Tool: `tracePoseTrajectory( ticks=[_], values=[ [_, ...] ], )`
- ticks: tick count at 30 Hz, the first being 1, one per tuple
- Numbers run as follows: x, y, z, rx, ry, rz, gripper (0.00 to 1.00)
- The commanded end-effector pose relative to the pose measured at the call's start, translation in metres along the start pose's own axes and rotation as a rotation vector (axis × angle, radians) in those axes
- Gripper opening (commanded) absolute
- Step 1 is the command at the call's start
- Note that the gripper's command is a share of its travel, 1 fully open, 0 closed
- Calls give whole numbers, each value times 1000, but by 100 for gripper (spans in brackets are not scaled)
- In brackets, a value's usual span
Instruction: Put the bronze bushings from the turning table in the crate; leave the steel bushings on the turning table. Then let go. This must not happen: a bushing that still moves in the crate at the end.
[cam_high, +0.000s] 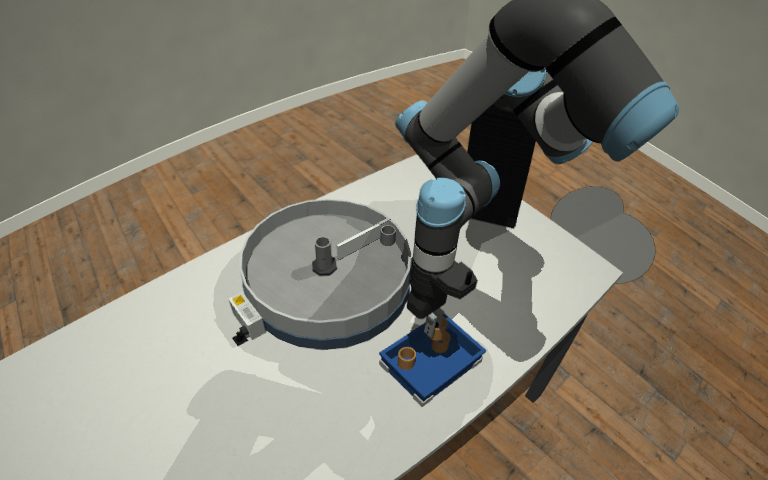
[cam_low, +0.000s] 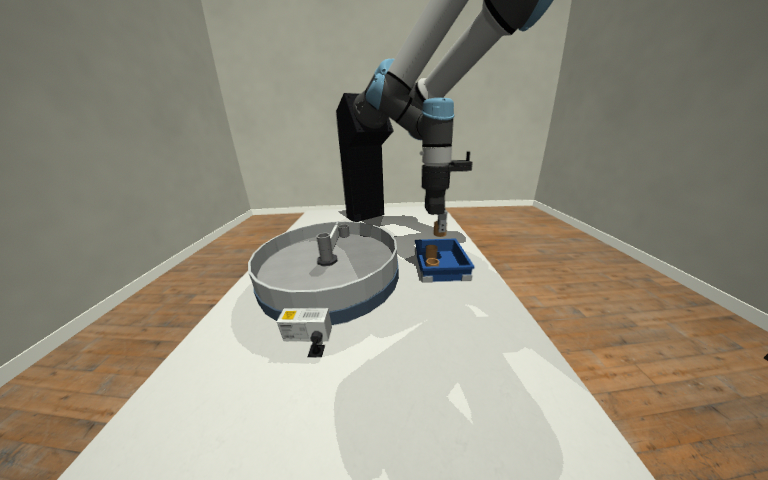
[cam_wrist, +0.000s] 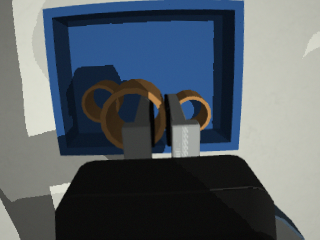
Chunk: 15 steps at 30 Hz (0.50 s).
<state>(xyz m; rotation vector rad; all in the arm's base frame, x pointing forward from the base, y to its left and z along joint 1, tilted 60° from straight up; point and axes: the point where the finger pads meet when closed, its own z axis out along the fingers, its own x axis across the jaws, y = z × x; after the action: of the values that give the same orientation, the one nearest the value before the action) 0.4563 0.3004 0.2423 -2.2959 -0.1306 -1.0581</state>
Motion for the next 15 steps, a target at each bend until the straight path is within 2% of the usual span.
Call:
tracePoseTrajectory(
  ticks=[1,5,15],
  values=[
    [0,0,5,0,0,0,0],
    [1,-2,24,-3,-1,2,0],
    [1,-2,24,-3,-1,2,0]
  ],
)
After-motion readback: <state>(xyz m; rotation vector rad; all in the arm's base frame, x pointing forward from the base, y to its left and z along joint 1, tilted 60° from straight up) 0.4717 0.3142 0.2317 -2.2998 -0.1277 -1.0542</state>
